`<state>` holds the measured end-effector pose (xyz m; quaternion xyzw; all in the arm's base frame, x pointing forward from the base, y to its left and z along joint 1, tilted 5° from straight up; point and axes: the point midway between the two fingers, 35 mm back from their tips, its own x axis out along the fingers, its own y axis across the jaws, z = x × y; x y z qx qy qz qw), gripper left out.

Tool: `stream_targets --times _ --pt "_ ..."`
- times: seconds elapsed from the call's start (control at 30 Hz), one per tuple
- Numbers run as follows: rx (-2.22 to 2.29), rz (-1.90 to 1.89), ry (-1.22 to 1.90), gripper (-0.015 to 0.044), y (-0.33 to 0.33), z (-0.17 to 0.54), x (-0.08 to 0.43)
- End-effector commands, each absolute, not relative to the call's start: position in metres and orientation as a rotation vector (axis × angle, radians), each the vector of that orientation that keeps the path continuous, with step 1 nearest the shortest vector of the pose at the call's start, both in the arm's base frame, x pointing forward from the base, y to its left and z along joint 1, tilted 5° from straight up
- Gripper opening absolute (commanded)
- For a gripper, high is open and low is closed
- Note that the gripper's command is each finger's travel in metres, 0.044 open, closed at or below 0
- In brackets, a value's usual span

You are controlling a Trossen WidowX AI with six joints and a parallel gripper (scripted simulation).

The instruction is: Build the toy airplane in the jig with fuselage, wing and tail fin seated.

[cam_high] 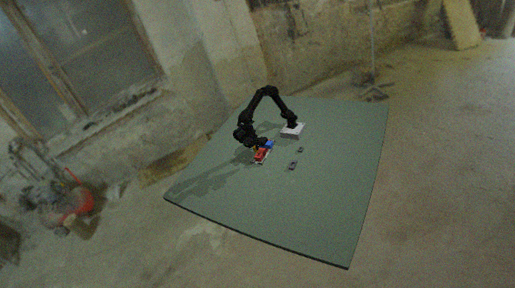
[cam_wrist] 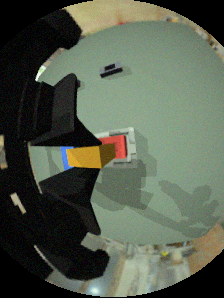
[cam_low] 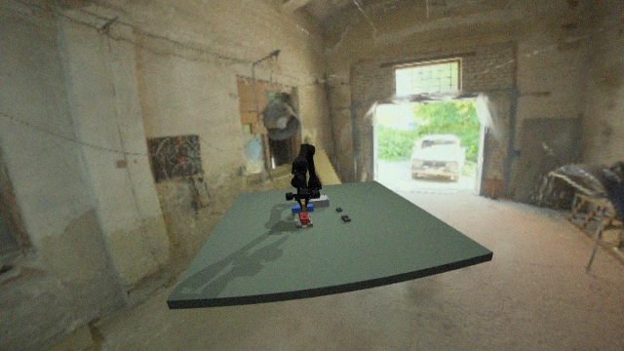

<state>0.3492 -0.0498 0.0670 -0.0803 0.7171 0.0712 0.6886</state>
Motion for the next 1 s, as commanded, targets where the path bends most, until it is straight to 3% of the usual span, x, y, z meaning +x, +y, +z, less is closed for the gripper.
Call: stream_targets --times 0.0,0.67,0.97 --pt "-0.187 0.161 1.609 0.0065 -0.051 0.060 0.348" --pt "-0.187 0.161 1.609 0.0065 -0.051 0.033 0.347" --pt "-0.179 0.160 1.608 0.0000 -0.050 0.036 0.347"
